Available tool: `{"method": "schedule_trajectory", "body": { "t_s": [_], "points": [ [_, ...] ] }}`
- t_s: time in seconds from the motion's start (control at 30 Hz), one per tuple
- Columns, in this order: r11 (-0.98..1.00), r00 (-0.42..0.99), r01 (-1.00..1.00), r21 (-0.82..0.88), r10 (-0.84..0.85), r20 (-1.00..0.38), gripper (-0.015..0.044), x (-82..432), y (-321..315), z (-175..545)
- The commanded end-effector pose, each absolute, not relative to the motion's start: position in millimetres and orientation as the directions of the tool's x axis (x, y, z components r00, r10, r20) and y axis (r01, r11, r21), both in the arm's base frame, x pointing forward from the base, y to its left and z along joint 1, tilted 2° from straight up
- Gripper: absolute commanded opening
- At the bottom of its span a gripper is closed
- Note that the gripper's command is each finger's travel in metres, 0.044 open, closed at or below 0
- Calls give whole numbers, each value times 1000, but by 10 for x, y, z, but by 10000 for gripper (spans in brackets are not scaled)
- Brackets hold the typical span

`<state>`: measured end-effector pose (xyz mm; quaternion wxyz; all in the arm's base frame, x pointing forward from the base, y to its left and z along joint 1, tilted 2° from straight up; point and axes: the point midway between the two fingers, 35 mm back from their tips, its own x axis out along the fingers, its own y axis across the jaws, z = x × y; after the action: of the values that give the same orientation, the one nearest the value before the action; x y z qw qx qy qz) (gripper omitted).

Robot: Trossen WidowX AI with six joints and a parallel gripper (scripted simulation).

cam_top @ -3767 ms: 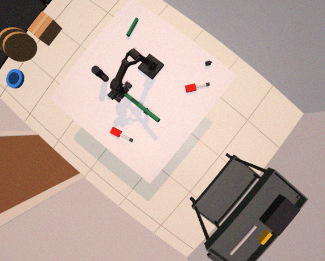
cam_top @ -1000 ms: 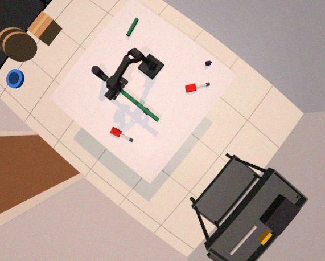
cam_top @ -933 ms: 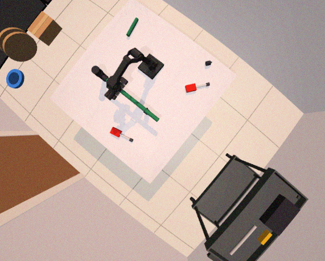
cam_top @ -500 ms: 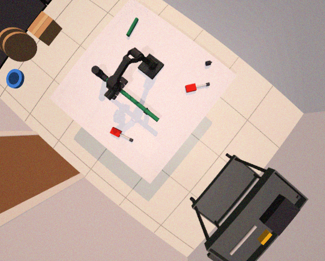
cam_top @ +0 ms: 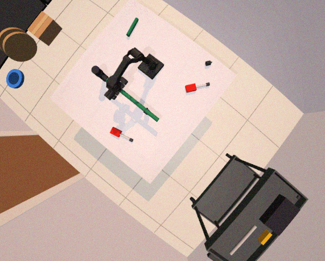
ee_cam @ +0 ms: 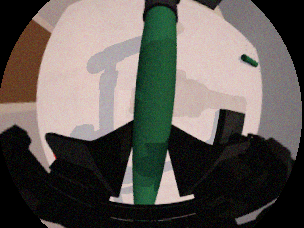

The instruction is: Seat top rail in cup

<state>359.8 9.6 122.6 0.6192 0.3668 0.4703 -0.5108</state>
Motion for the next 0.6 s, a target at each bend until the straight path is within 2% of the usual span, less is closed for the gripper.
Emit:
{"method": "schedule_trajectory", "body": {
  "t_s": [0.0, 0.57],
  "points": [
    [208, 38, 978, -26, -299, -953, 0, 3602, 59, 1236],
    [209, 36, 978, -26, -287, -957, 0, 3598, 94, 1226]
  ]
}}
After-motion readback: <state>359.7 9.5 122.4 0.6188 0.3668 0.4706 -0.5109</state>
